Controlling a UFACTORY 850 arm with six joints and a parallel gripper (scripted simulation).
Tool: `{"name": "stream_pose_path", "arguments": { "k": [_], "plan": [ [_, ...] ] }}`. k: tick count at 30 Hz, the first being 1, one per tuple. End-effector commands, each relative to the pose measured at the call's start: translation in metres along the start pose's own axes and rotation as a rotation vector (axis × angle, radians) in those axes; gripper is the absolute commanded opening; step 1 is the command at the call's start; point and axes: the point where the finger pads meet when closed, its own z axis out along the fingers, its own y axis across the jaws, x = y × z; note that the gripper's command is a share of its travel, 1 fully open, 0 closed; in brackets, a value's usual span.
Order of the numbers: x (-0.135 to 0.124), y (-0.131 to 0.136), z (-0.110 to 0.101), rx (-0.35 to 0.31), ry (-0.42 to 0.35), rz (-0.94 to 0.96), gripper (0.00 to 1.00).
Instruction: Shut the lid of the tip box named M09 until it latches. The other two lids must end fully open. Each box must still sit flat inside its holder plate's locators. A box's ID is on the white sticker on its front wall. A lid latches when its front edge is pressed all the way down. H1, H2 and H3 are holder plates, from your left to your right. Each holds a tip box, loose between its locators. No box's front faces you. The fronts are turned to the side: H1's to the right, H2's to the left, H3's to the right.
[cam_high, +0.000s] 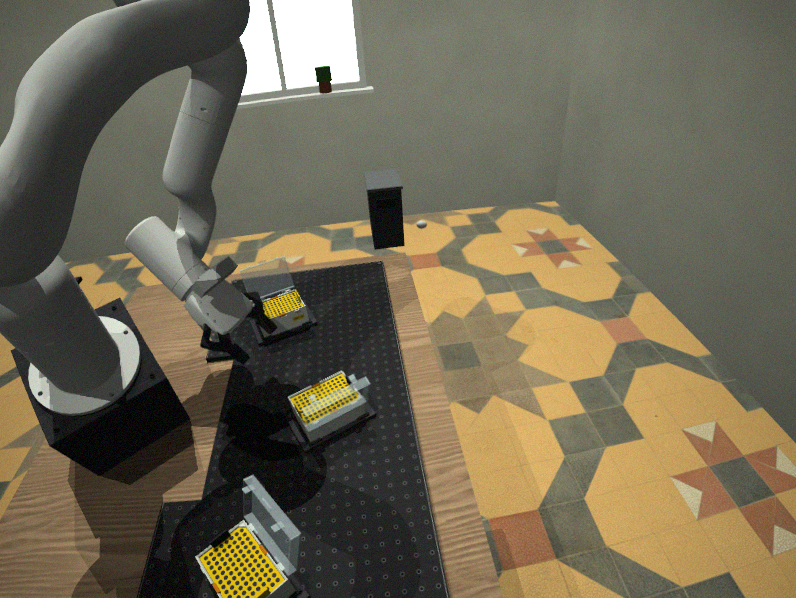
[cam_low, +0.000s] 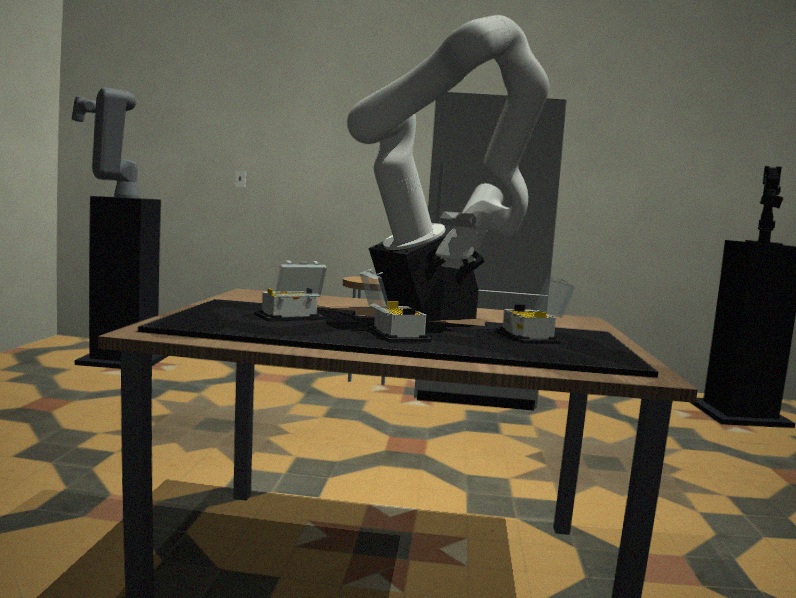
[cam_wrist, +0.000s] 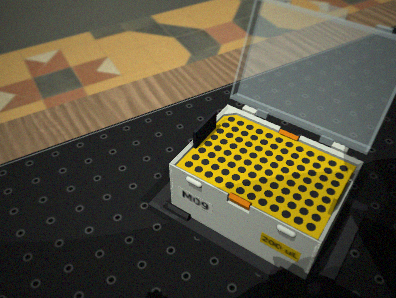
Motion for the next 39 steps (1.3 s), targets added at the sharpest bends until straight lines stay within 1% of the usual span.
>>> {"name": "stream_pose_path", "arguments": {
  "k": [1,3,18,39],
  "plan": [
    [-0.019,-0.002,0.022,0.002,0.003,0.001,1.00],
    [-0.019,-0.002,0.022,0.002,0.003,0.001,1.00],
    [-0.072,-0.002,0.075,0.002,0.003,0.001,1.00],
    [-0.072,-0.002,0.075,0.002,0.003,0.001,1.00]
  ]
}}
